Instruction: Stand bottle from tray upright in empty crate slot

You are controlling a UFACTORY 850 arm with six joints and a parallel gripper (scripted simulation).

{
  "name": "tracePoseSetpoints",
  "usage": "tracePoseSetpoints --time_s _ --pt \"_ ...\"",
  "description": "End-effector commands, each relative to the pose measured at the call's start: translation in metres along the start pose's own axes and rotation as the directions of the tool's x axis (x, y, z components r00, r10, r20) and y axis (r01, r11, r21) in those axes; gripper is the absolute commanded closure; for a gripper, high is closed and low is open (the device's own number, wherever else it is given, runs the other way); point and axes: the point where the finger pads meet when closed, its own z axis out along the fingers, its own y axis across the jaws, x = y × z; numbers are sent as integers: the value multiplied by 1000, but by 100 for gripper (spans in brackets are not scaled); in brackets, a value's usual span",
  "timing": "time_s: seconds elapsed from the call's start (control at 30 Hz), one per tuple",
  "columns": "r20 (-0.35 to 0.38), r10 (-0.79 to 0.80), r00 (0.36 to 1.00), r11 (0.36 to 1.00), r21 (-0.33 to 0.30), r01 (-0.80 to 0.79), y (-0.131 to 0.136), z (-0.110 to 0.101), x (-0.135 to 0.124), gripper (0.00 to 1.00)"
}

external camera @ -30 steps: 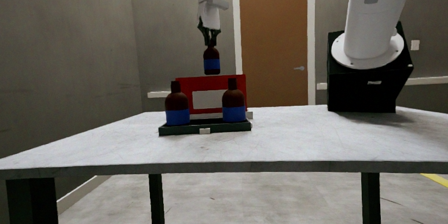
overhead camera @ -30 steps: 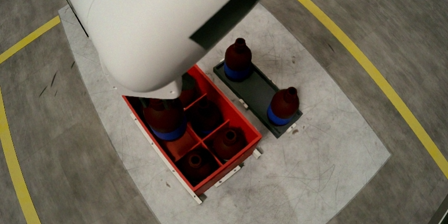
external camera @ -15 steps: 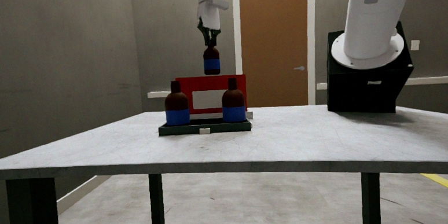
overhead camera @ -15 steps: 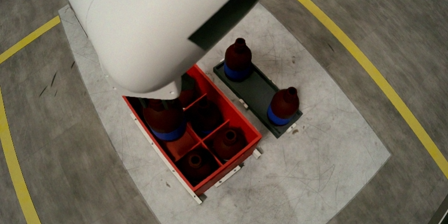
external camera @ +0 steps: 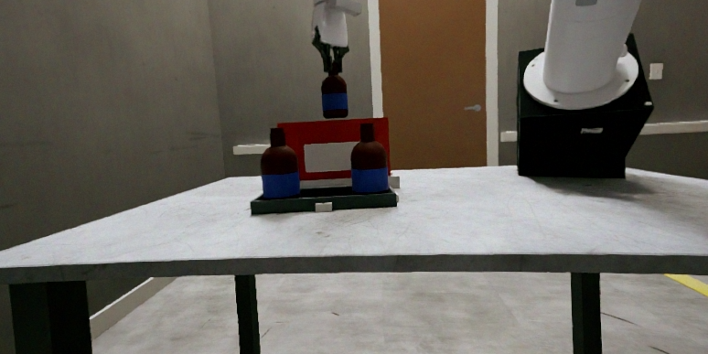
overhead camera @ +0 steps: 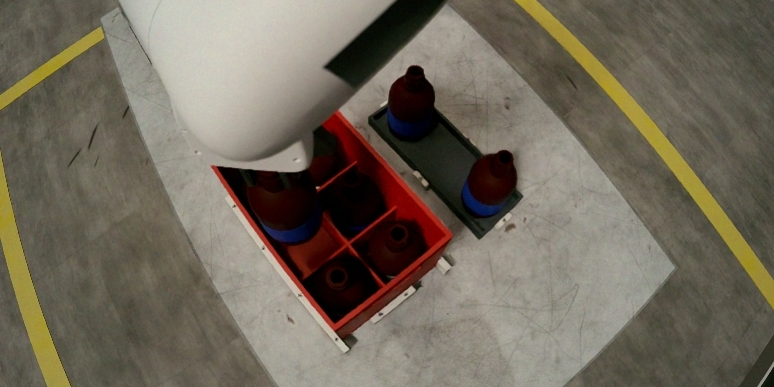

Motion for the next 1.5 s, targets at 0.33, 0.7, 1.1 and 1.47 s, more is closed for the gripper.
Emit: tracePoseSetpoints --time_s 0.33,0.7,1.1,1.47 --pt "2 -1 1000 1000 0 1 0 5 -1 100" --pt "2 -1 1000 1000 0 1 0 14 -1 100" --pt "2 -1 1000 1000 0 1 0 28 -1 100" --pt "2 -1 1000 1000 0 1 0 35 -1 100"
